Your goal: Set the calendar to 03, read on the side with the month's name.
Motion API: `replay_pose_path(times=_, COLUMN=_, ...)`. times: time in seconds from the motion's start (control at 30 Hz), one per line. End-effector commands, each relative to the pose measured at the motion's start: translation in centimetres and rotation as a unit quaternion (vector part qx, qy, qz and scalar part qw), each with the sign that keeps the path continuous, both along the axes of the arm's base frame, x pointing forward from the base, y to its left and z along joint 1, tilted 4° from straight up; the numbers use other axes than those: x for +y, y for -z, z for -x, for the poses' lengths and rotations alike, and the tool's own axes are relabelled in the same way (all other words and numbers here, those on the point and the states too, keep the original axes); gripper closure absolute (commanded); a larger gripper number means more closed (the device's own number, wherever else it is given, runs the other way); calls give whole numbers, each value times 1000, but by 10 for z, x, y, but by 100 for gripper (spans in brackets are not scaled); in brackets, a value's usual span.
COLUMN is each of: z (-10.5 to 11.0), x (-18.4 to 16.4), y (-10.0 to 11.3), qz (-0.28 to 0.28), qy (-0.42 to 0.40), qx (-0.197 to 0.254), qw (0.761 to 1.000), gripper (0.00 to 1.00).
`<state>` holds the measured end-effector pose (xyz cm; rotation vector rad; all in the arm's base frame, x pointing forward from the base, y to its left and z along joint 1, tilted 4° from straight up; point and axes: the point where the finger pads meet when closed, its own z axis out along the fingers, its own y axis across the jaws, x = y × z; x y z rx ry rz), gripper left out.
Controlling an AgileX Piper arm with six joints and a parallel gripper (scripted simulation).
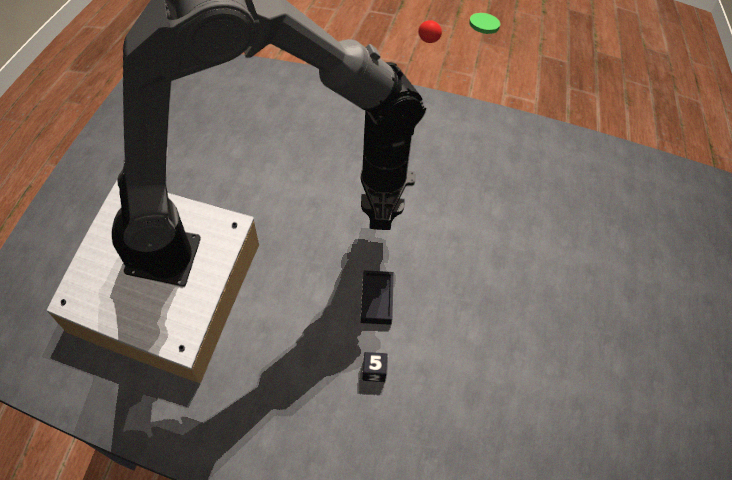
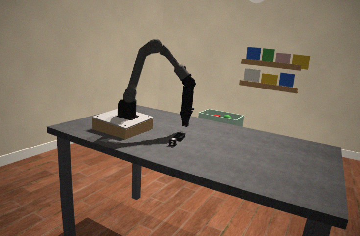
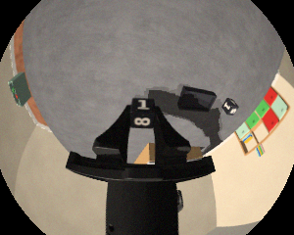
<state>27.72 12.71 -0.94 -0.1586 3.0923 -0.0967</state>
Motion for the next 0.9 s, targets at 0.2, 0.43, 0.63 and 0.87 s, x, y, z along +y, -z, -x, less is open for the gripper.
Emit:
replay_pose_path(times=0.2, z=-2, x=-2, y=24, qz=0, qy=0, qx=-1, qw=1000, gripper=66)
replay_pose_path(times=0.43, z=-3, x=-2, y=34, qz=0, qy=0, qx=-1, qw=1000, gripper=66)
replay_pose_path(times=0.63, z=-3, x=-2, y=34, qz=0, qy=0, qx=-1, qw=1000, gripper=66)
replay_pose_path(times=0.87, z=-3, x=-2, y=34, qz=0, qy=0, qx=-1, qw=1000, gripper=66)
